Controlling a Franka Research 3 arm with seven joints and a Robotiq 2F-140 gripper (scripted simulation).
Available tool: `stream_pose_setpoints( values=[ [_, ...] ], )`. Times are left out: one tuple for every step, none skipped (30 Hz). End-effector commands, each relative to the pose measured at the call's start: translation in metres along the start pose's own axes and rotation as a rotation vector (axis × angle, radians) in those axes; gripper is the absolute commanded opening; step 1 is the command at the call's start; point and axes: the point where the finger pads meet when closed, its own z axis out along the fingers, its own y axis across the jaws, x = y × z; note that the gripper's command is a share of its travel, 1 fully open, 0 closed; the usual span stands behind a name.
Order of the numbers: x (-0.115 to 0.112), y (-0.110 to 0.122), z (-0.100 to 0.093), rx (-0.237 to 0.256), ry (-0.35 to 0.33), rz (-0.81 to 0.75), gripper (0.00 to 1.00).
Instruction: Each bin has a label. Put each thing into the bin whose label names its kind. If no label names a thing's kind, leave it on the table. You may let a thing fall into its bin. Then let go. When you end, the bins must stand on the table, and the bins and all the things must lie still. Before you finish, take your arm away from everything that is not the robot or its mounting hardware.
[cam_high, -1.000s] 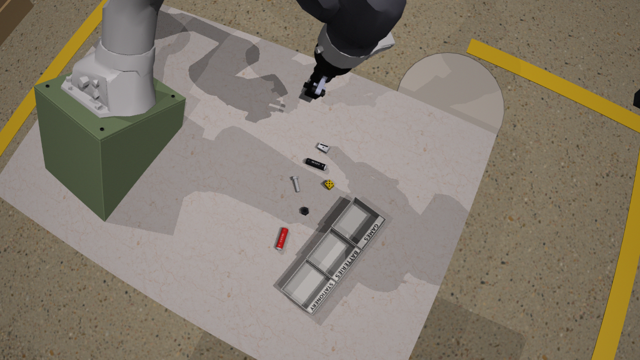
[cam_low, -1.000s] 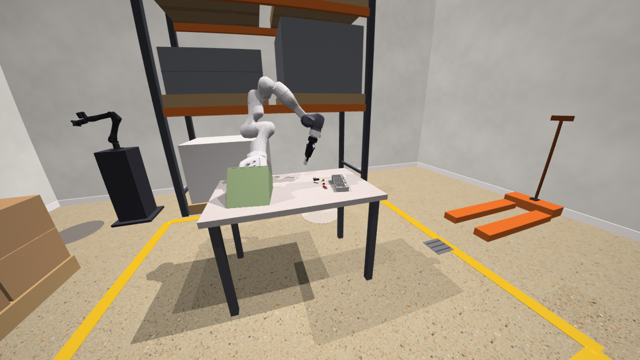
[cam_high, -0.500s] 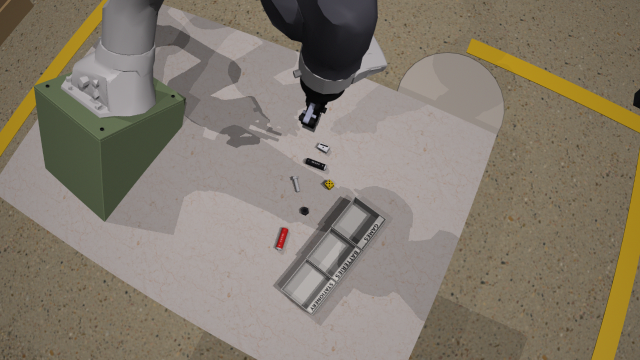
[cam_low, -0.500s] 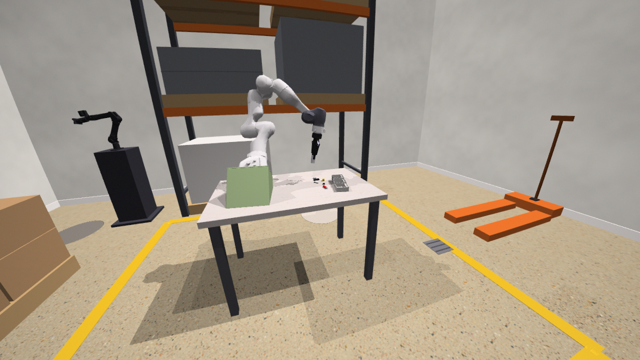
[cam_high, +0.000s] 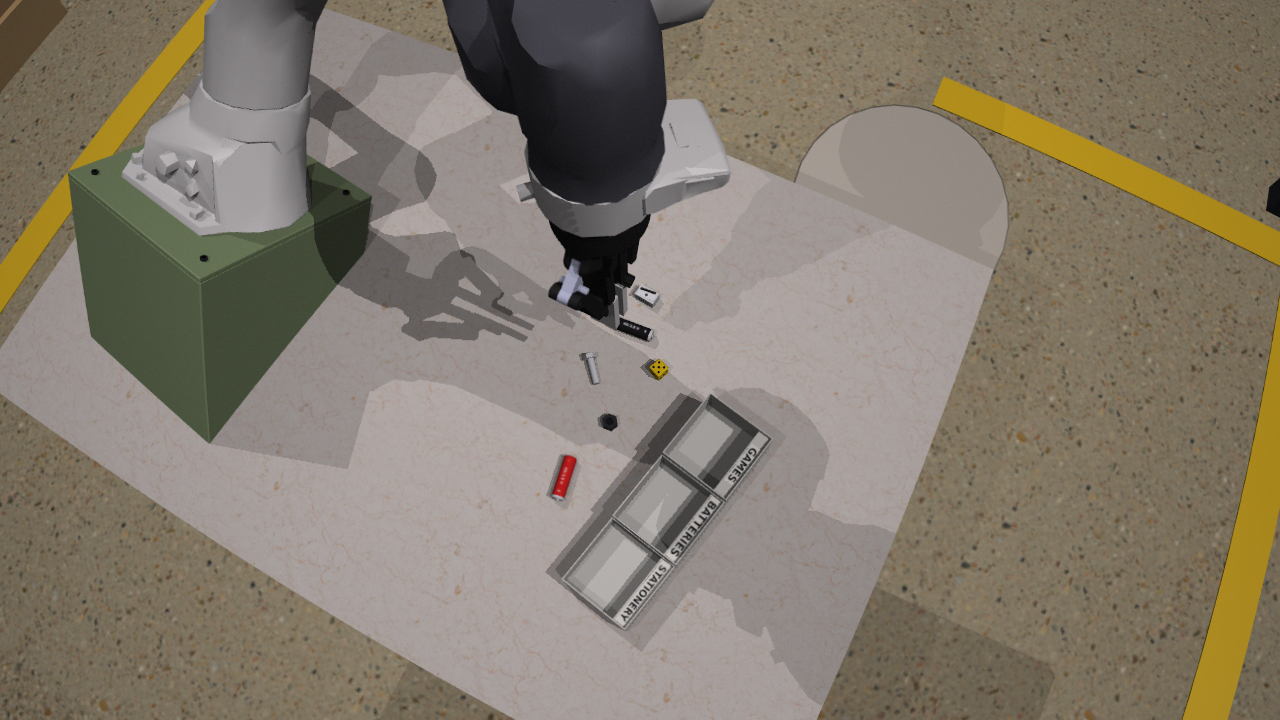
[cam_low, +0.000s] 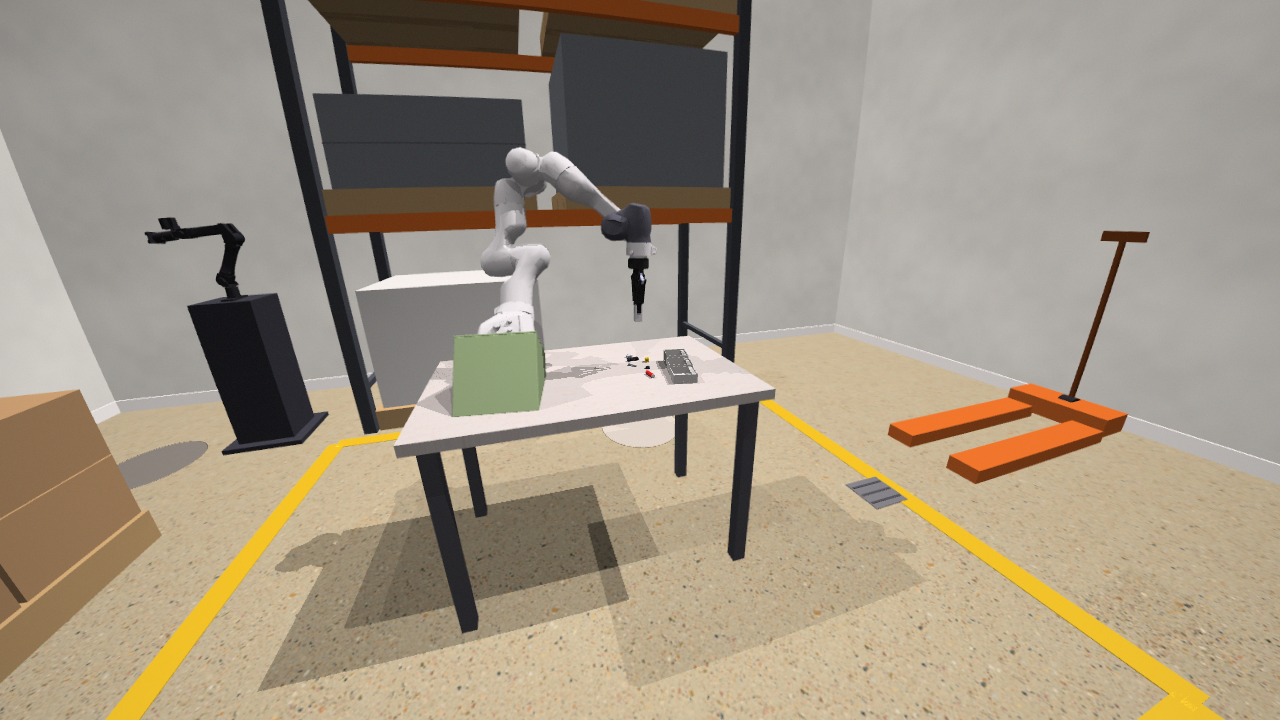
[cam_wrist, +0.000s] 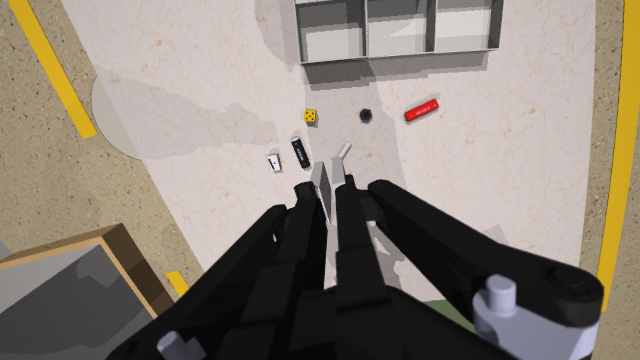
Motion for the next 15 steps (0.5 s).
stream_pose_setpoints(
  values=[
    [0.009,0.021,-0.008,-0.012,0.029,-0.025,0.05],
    [0.011,0.028,-0.012,-0.012,0.029,-0.025,0.05],
    [0.012,0.032,-0.014,-0.012,0.029,-0.025,0.05],
    [0.012,0.032,-0.014,-0.012,0.029,-0.025,0.05],
    [0.012,0.032,-0.014,-0.012,0.029,-0.025,0.05],
    [0.012,0.032,-0.014,-0.012,0.029,-0.025,0.05],
    [0.012,0.032,-0.014,-0.012,0.029,-0.025,0.05],
    [0.012,0.032,-0.014,-0.012,0.029,-0.025,0.05],
    [0.012,0.032,-0.014,-0.012,0.029,-0.025,0.05],
    [0.012,0.032,-0.014,-0.012,0.029,-0.025,0.05],
    [0.012,0.032,-0.014,-0.012,0.029,-0.025,0.05],
    [0.012,0.032,-0.014,-0.012,0.029,-0.025,0.05],
    [0.012,0.032,-0.014,-0.012,0.029,-0.025,0.05],
    [0.012,0.032,-0.014,-0.012,0.029,-0.025,0.05],
    [0.012,0.032,-0.014,-0.012,0.029,-0.025,0.05]
  ],
)
